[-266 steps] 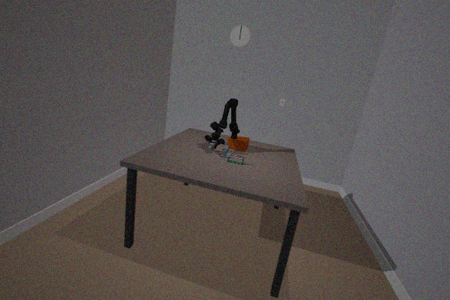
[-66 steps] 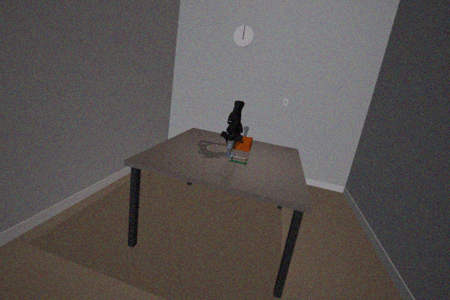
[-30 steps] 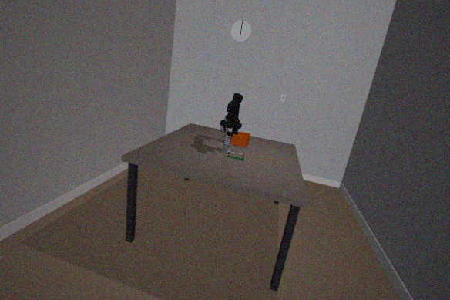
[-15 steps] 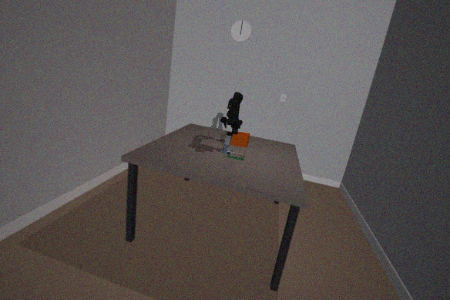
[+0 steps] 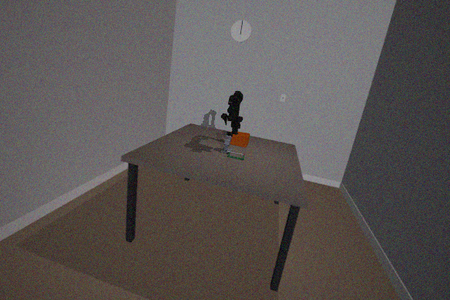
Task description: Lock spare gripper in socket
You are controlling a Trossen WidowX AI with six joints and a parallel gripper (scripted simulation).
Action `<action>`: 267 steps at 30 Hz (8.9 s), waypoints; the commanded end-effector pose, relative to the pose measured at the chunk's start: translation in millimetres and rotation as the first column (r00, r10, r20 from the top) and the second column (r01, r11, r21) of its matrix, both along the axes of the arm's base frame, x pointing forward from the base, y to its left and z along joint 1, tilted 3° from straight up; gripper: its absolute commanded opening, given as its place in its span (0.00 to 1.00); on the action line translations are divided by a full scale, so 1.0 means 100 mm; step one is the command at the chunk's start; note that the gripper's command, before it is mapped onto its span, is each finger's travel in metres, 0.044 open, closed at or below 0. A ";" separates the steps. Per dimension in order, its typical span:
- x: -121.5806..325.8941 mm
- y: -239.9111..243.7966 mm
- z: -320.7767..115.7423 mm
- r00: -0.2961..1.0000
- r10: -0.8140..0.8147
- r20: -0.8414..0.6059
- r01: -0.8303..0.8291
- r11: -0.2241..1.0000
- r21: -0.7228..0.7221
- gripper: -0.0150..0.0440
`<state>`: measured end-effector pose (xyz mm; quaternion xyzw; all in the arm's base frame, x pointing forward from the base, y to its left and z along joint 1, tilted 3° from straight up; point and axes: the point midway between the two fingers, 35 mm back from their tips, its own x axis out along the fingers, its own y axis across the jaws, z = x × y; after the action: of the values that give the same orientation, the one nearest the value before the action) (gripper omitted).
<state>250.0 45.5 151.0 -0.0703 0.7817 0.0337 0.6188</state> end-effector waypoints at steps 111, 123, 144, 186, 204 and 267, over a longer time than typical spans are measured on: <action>1.18 1.27 -2.20 -0.072 0.996 -0.056 -0.997 -0.070 0.040 0.56; 1.18 1.27 -2.20 -0.072 0.996 -0.056 -0.997 -0.070 0.040 0.25; 1.20 1.29 -1.77 -0.072 0.996 -0.056 -0.997 -0.070 0.040 0.25; 0.59 1.29 -1.38 -0.013 0.999 -0.049 -0.999 -0.011 0.038 0.25; 0.34 1.25 -1.63 0.006 0.999 -0.049 -0.999 0.008 0.040 0.25; 0.37 0.94 -1.83 0.008 0.999 -0.046 -0.999 0.010 0.038 0.25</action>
<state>286.9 142.2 -31.9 -0.5990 0.5240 0.4599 0.3937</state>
